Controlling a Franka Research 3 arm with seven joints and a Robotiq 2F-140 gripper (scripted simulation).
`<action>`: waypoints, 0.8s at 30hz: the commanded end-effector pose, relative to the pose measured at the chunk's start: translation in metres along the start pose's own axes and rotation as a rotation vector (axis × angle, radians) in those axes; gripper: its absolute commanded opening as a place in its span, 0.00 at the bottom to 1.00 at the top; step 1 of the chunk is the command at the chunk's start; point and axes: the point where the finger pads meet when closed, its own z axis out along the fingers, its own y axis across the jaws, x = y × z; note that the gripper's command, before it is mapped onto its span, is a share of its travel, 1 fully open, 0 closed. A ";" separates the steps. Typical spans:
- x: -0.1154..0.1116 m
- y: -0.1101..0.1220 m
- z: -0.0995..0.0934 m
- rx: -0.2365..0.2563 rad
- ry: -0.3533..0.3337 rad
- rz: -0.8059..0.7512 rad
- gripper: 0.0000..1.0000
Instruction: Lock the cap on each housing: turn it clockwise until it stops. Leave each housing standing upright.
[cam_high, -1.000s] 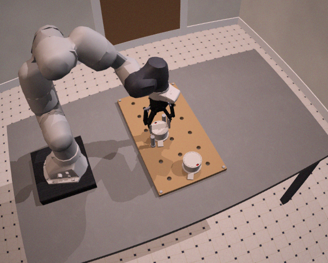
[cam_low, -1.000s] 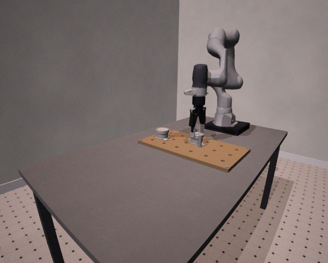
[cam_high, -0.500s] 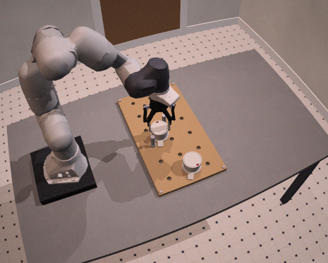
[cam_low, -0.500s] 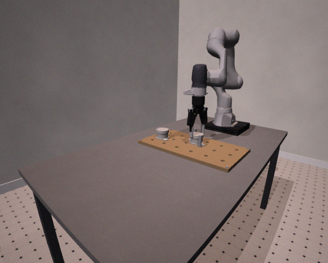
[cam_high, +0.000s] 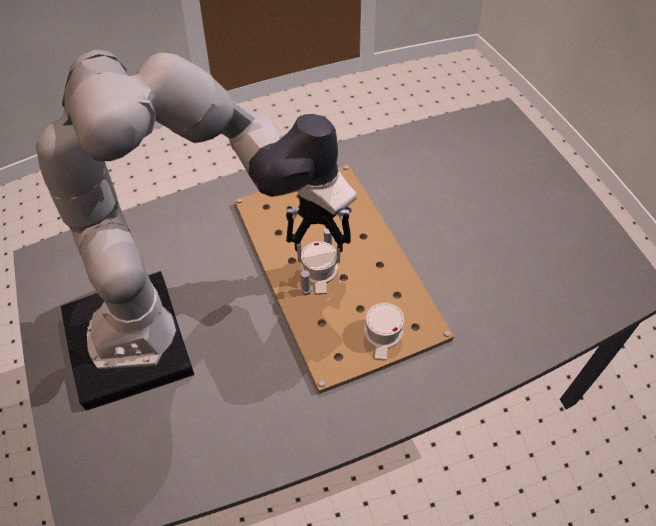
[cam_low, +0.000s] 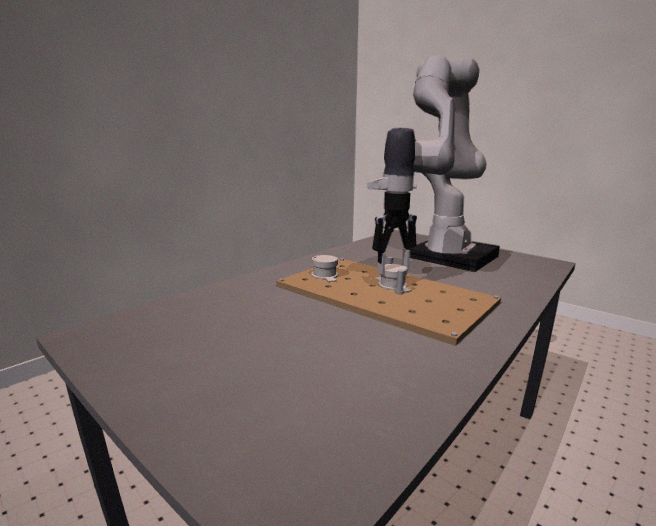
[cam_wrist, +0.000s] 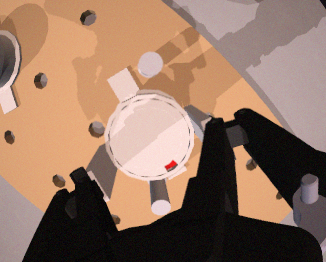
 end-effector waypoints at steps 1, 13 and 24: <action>0.000 0.001 0.001 0.003 0.008 0.083 0.10; 0.000 0.001 0.001 0.004 0.007 0.364 0.10; 0.000 0.001 0.001 0.004 0.007 0.523 0.10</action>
